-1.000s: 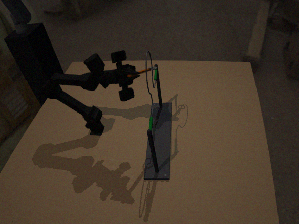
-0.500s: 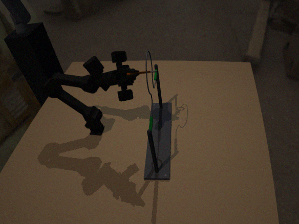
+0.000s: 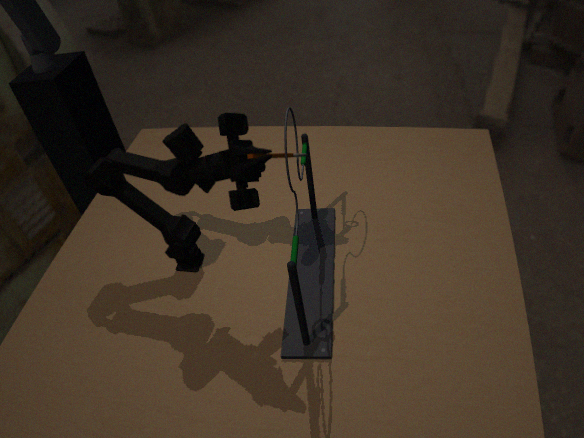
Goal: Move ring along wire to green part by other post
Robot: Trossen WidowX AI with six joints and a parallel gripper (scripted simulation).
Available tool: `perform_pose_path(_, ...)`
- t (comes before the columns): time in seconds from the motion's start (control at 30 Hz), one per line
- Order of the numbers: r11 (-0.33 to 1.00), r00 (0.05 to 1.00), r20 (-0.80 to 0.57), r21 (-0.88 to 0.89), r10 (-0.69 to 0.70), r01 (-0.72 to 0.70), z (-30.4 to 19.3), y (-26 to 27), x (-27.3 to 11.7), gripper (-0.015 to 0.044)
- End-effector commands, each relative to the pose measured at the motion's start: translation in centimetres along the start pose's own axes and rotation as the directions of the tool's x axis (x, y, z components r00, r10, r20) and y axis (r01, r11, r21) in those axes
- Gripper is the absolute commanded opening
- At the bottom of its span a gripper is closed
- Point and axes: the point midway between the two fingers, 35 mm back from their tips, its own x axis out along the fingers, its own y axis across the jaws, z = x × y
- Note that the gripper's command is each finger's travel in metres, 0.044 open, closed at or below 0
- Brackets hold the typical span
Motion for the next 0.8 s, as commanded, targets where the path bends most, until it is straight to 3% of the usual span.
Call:
perform_pose_path(0.0, 1.0, 1.0, 0.005, 0.011, 0.01, -0.01, 0.2, 0.7, 0.0, -0.015)
perform_pose_path(0.77, 0.92, 0.978, -0.005, 0.341, 0.208, -0.194, 1.2, 6.6, -1.3, -0.015)
